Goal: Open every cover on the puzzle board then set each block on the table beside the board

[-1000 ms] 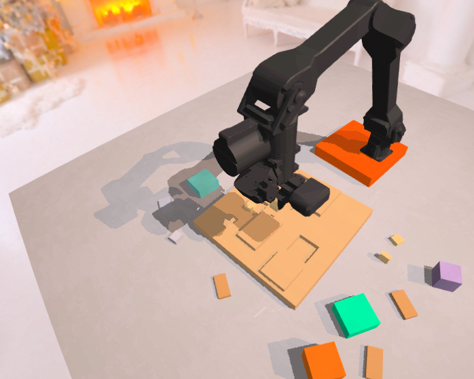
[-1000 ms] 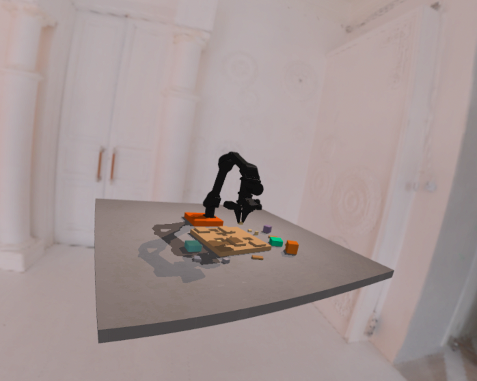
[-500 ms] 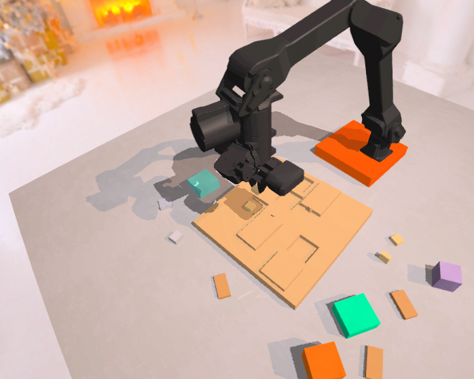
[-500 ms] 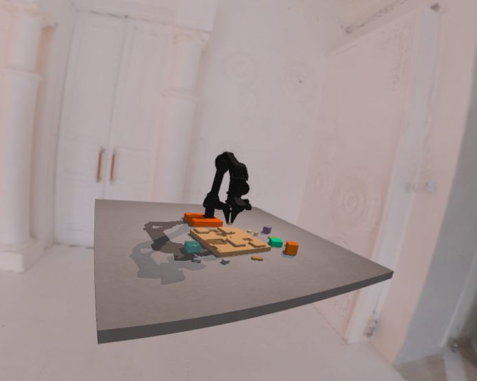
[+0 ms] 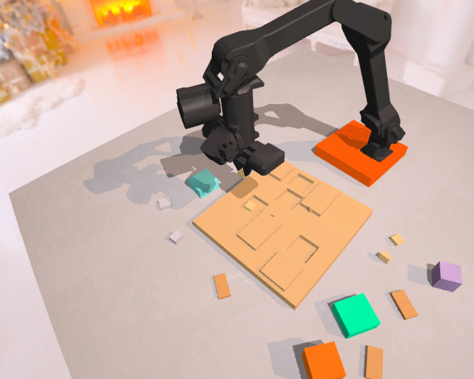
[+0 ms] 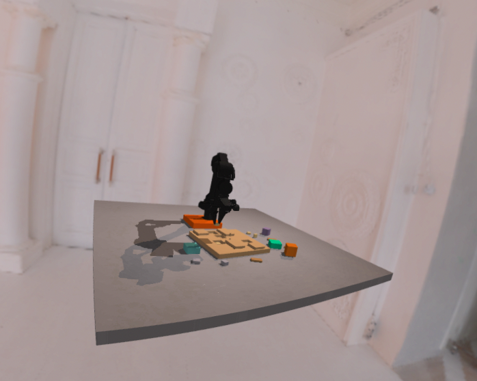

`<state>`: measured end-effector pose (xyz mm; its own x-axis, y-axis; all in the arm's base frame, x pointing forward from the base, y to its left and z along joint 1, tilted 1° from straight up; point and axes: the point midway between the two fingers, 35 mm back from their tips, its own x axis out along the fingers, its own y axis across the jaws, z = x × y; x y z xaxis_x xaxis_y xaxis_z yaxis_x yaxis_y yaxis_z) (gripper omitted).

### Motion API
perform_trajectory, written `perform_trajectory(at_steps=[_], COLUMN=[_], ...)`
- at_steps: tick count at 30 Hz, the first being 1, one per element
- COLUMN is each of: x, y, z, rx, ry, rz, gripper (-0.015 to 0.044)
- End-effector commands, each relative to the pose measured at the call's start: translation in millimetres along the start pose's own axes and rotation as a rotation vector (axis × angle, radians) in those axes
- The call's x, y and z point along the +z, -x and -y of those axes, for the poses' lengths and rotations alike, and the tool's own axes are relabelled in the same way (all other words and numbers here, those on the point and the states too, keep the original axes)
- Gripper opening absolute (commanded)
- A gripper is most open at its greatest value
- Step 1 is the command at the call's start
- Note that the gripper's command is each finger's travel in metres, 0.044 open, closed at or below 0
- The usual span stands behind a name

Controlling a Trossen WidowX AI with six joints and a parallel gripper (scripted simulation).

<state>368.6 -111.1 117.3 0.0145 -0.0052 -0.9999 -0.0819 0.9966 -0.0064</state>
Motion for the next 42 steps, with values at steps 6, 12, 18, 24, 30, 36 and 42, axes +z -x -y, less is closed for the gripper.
perform_trajectory(at_steps=[6, 12, 18, 24, 30, 36, 42], x=[-13.1, -23.2, -34.6, -47.4, -61.4, -70.2, -69.4], y=[-0.4, -0.3, -0.2, 0.0, 0.1, 0.2, -7.2], z=[35.9, 57.4, 78.3, 98.5, 118.0, 129.0, 129.9], rx=[-0.006, -0.008, -0.009, -0.011, -0.013, -0.013, -0.013], ry=[0.002, 0.002, 0.002, 0.002, 0.002, 0.002, 0.002], rz=[-0.005, -0.007, -0.008, -0.01, -0.011, -0.012, -0.012], gripper=[0.008, 0.008, 0.008, 0.008, 0.008, 0.008, 0.008])
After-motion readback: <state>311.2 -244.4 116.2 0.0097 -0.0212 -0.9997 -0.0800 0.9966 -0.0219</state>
